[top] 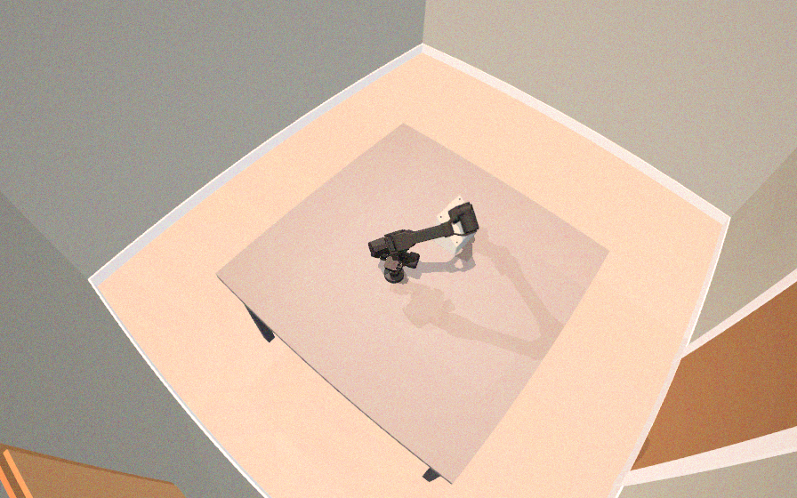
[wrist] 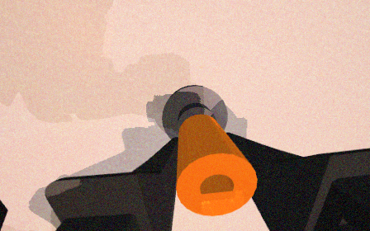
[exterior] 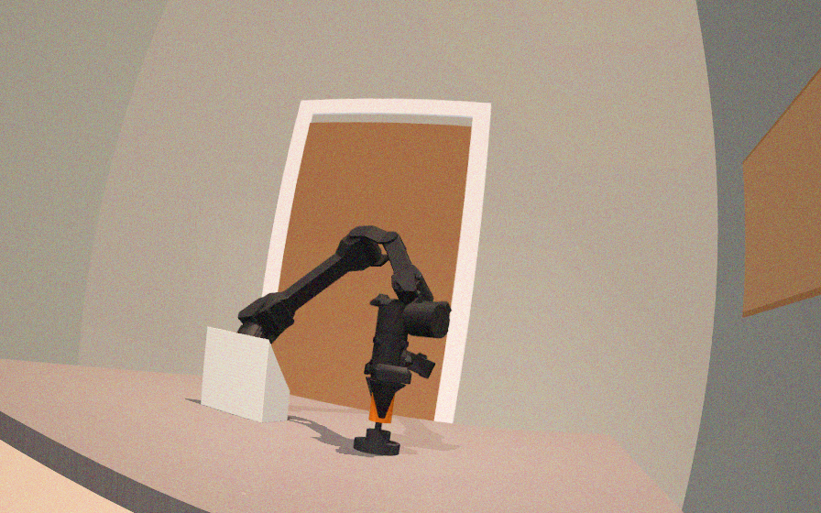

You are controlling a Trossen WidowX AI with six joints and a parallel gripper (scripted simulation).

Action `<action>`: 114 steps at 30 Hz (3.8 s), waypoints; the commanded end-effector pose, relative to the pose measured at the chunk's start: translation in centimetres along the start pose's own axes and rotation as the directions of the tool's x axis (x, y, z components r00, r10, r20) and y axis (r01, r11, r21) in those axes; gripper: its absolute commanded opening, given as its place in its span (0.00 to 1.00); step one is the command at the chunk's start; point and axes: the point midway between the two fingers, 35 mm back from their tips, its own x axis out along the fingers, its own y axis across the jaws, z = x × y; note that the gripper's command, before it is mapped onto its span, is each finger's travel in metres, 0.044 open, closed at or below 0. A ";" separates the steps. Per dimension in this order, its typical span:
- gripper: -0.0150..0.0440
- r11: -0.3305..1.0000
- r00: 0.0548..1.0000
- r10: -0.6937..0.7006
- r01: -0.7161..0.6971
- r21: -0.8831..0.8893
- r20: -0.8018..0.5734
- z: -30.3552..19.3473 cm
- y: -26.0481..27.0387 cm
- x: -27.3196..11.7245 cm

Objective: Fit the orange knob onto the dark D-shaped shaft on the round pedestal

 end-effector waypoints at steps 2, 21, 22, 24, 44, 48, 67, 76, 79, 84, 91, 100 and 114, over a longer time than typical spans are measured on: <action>0.25 1.000 1.000 0.001 -0.001 -0.010 0.002 0.1 0.0 0.1; 0.25 0.998 1.000 0.001 -0.001 -0.065 0.002 0.2 0.0 -0.4; 0.25 0.995 1.000 0.001 -0.001 -0.097 0.002 0.2 0.0 -0.3; 0.25 0.984 1.000 0.001 -0.001 -0.178 0.002 0.1 0.0 -0.3; 0.25 0.976 1.000 0.001 -0.001 -0.218 0.002 0.1 0.0 0.1; 0.25 0.976 1.000 0.001 -0.001 -0.218 0.002 0.1 0.0 0.1; 0.25 0.909 1.000 0.001 0.000 -0.416 0.002 0.0 0.0 0.0; 0.25 0.909 1.000 0.001 0.000 -0.416 0.002 0.1 0.0 0.1; 0.25 0.909 1.000 0.001 0.000 -0.416 0.002 0.1 0.0 0.1; 0.25 0.909 1.000 0.001 0.000 -0.416 0.002 0.1 0.0 0.0; 0.25 0.885 1.000 0.001 0.000 -0.465 0.002 0.2 0.0 -0.4; 0.25 0.803 1.000 0.001 0.000 -0.596 0.002 0.0 0.0 0.0; 0.25 0.803 1.000 0.001 0.000 -0.596 0.002 0.1 0.0 0.1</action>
